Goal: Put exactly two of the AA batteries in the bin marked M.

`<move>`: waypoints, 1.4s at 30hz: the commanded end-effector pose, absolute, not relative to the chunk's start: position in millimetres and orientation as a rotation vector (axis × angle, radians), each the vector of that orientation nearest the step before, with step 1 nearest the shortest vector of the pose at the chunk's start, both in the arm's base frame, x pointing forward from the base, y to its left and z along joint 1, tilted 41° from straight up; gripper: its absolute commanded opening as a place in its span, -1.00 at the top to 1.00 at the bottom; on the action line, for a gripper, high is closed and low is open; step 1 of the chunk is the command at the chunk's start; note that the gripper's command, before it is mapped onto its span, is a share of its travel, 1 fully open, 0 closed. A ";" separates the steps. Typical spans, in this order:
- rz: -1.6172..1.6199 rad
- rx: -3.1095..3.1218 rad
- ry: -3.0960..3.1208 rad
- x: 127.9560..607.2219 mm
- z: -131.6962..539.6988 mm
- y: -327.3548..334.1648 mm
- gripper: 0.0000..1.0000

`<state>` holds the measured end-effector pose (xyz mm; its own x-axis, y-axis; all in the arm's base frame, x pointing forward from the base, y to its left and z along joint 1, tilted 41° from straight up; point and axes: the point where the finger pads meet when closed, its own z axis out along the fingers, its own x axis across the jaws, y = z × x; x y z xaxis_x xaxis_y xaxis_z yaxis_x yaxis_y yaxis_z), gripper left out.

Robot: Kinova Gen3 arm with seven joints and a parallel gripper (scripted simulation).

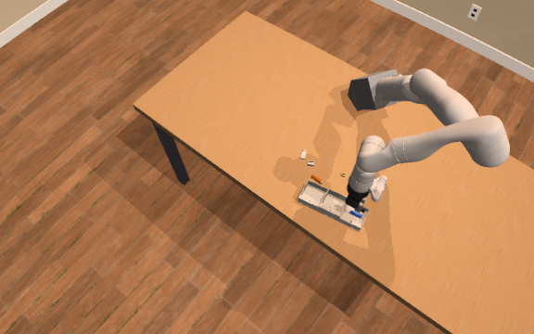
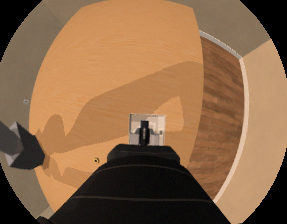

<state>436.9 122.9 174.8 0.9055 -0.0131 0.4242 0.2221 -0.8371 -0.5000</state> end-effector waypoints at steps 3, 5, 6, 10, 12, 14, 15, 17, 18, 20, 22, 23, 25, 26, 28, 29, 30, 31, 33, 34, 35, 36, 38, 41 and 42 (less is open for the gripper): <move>-0.562 -2.508 -0.155 434.6 172.3 120.0 0.39; -0.565 -2.509 -0.151 436.8 170.7 121.9 0.39; -0.565 -2.509 -0.151 436.8 170.7 121.9 0.39; -0.565 -2.512 -0.156 439.7 163.9 127.1 0.39; -0.565 -2.512 -0.156 441.1 160.8 129.3 0.39; -0.565 -2.512 -0.156 442.6 157.9 131.4 0.39; -0.565 -2.512 -0.156 443.4 156.4 132.5 0.39; -0.565 -2.512 -0.156 444.9 153.4 134.6 0.39; -0.565 -2.512 -0.157 445.7 151.9 135.7 0.39; -0.566 -2.512 -0.157 447.2 148.9 137.9 0.39; -0.566 -2.512 -0.157 448.0 147.4 139.0 0.39; -0.566 -2.512 -0.157 448.0 147.4 139.0 0.39; -0.567 -2.512 -0.156 449.8 144.5 140.8 0.39; -0.567 -2.512 -0.156 450.3 143.4 141.1 0.39; -0.567 -2.512 -0.153 450.1 143.2 140.0 0.39; -0.567 -2.512 -0.152 450.2 143.2 139.4 0.39; -0.567 -2.511 -0.151 450.2 143.3 139.2 0.39; -0.567 -2.511 -0.151 450.2 143.3 139.1 0.39; -0.564 -2.509 -0.150 449.5 144.5 139.5 0.39; -0.564 -2.509 -0.150 449.5 144.4 139.5 0.39; -0.564 -2.509 -0.150 449.6 144.4 139.4 0.39; -0.564 -2.509 -0.150 449.6 144.4 139.3 0.39; -0.564 -2.509 -0.150 449.8 144.4 139.2 0.39; -0.564 -2.509 -0.150 449.8 144.4 139.2 0.39; -0.564 -2.509 -0.150 449.8 144.4 139.2 -0.21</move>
<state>448.6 140.5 144.3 0.9063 -0.0098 0.4226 0.2236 -0.8373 -0.4989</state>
